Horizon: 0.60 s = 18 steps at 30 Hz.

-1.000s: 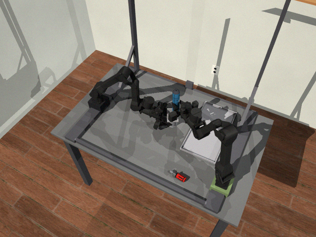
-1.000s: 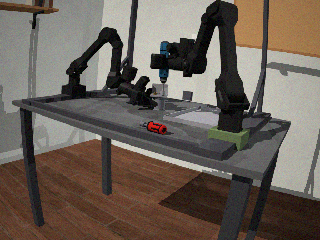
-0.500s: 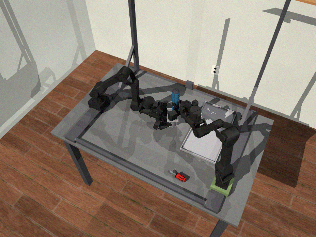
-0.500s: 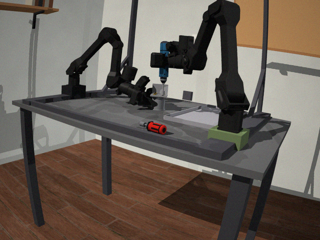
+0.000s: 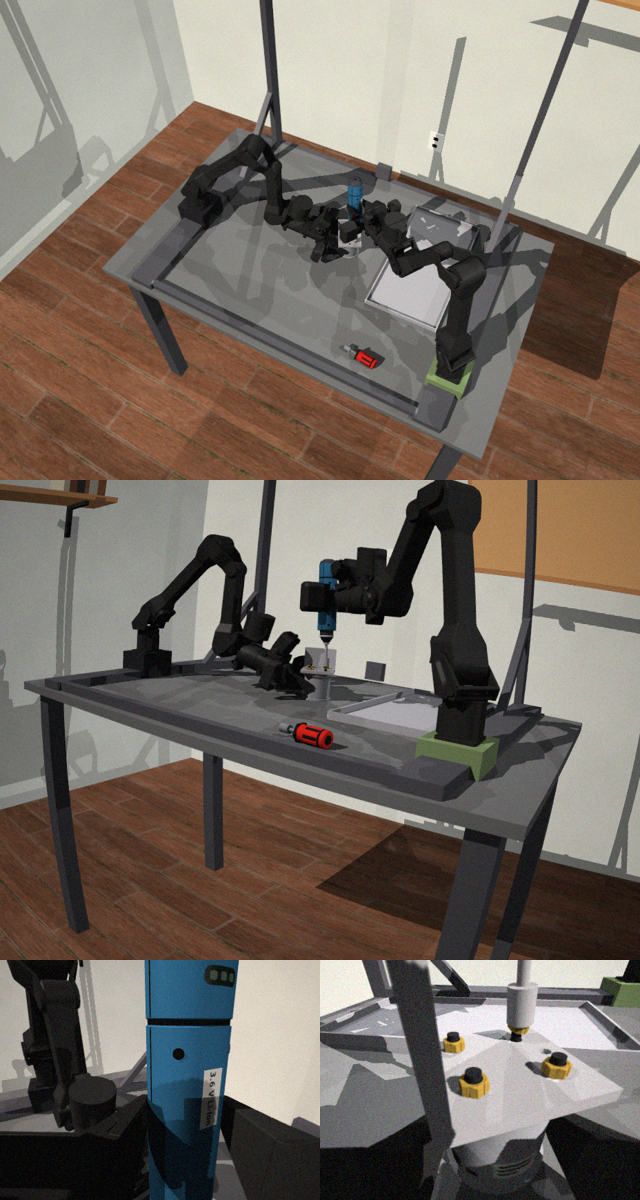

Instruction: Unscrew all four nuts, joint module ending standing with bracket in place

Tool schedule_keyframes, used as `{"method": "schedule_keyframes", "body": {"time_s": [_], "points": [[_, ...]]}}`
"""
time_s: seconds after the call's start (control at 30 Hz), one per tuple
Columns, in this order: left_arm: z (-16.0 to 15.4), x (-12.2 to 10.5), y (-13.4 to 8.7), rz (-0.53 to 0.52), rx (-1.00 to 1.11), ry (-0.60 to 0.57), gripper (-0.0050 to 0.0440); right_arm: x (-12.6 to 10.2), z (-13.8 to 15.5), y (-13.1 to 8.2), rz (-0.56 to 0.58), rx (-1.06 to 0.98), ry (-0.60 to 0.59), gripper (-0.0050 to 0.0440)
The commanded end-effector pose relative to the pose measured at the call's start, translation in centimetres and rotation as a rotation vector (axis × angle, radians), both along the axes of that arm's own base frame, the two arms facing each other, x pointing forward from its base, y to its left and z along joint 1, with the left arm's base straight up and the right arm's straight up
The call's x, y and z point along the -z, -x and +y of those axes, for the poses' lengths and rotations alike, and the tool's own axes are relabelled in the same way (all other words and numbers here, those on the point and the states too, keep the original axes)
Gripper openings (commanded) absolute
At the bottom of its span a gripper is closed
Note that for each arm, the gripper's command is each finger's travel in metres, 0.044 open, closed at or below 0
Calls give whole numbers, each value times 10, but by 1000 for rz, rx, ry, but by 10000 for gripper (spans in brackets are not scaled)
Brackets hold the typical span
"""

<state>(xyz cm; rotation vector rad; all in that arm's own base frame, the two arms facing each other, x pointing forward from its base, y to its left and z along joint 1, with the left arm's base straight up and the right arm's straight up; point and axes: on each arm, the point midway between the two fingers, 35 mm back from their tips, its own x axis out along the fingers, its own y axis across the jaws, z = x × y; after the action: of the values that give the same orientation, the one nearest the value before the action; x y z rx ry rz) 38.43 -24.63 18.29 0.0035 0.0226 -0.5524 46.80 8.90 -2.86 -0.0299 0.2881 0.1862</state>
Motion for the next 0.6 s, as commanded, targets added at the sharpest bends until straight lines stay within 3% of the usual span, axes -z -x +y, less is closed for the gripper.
{"method": "schedule_keyframes", "body": {"time_s": [0.0, 0.23, 0.27, 0.47, 0.57], "points": [[-1, -30, -5, -65, -6, 40, 162, -15, 1, -5, -37, 0, -10, 242], [-5, -30, -5, -65, -6, 40, 162, -15, 1, -5, -37, 0, -10, 242], [-5, -40, -6, -83, -6, 52, 162, -15, 1, -5, -37, 0, -10, 242], [-3, -45, -2, -81, -6, 51, 162, -15, 1, -5, -37, 0, -10, 242], [-1, -58, 1, -81, -6, 51, 162, -15, 1, -5, -37, 0, -10, 242]]}}
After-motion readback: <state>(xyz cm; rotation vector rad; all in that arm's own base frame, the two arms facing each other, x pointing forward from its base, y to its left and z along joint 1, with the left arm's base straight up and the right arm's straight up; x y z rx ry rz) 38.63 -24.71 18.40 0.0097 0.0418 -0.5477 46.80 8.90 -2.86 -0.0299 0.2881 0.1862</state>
